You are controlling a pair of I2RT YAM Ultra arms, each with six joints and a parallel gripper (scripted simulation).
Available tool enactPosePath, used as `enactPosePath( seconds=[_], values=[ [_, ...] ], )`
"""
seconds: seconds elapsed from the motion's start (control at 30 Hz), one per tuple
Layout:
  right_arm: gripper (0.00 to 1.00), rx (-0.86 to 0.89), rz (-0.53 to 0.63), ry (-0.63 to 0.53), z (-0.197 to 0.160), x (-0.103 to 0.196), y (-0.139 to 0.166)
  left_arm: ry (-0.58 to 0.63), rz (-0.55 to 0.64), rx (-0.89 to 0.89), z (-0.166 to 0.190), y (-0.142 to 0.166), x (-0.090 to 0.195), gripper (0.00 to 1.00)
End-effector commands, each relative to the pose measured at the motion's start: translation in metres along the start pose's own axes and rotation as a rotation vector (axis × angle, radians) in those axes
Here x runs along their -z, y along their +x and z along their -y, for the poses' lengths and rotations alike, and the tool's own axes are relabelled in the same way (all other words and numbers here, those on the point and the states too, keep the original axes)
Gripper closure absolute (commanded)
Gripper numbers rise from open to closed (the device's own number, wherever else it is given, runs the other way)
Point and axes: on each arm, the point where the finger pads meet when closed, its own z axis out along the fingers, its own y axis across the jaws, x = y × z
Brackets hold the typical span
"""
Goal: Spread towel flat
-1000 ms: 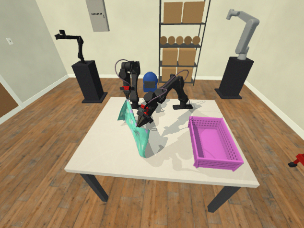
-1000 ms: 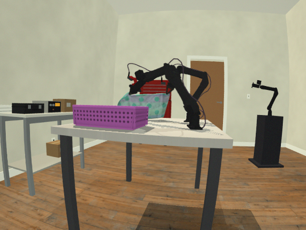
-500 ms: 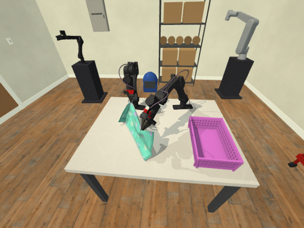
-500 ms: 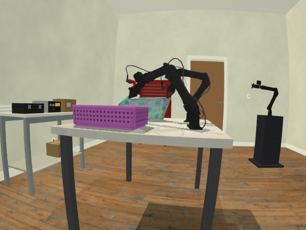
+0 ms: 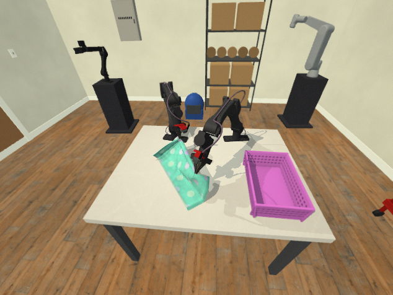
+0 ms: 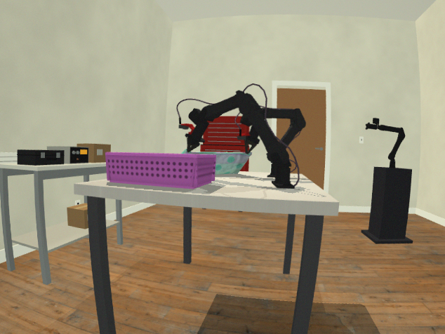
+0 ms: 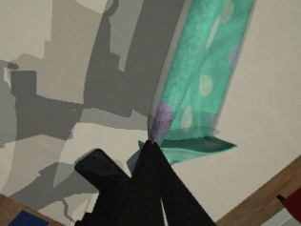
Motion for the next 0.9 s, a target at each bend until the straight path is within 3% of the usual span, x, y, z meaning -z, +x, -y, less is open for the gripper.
enactPosePath(
  seconds=[0.0, 0.07, 0.13, 0.17, 0.23, 0.27, 0.33, 0.37, 0.5, 0.63, 0.87],
  values=[
    [1.00, 0.077, 0.007, -0.036, -0.019, -0.013, 0.010, -0.055, -0.019, 0.014, -0.024, 0.015, 0.008, 1.00],
    [1.00, 0.155, 0.017, -0.053, -0.033, -0.028, 0.015, -0.065, -0.017, 0.028, -0.033, 0.034, 0.003, 1.00],
    [1.00, 0.158, 0.017, -0.062, -0.034, -0.027, 0.015, -0.065, -0.017, 0.028, -0.033, 0.034, 0.003, 1.00],
    [1.00, 0.234, 0.035, -0.086, -0.049, -0.042, 0.020, -0.076, -0.017, 0.042, -0.042, 0.053, -0.002, 1.00],
    [1.00, 0.234, 0.034, -0.090, -0.049, -0.042, 0.021, -0.076, -0.017, 0.042, -0.042, 0.054, -0.002, 1.00],
    [1.00, 0.303, 0.058, -0.116, -0.064, -0.055, 0.026, -0.086, -0.017, 0.056, -0.051, 0.072, -0.006, 1.00],
    [1.00, 0.303, 0.058, -0.120, -0.064, -0.055, 0.026, -0.086, -0.017, 0.056, -0.051, 0.072, -0.006, 1.00],
    [1.00, 0.363, 0.086, -0.146, -0.078, -0.068, 0.030, -0.097, -0.017, 0.070, -0.059, 0.089, -0.010, 1.00],
    [1.00, 0.366, 0.055, -0.144, -0.078, -0.072, 0.034, -0.097, -0.017, 0.070, -0.059, 0.089, -0.010, 1.00],
    [1.00, 0.460, 0.107, -0.199, -0.101, -0.094, 0.044, -0.115, -0.018, 0.094, -0.073, 0.118, -0.017, 1.00],
    [1.00, 0.516, 0.154, -0.240, -0.116, -0.109, 0.050, -0.128, -0.018, 0.111, -0.082, 0.138, -0.022, 1.00]
  ],
)
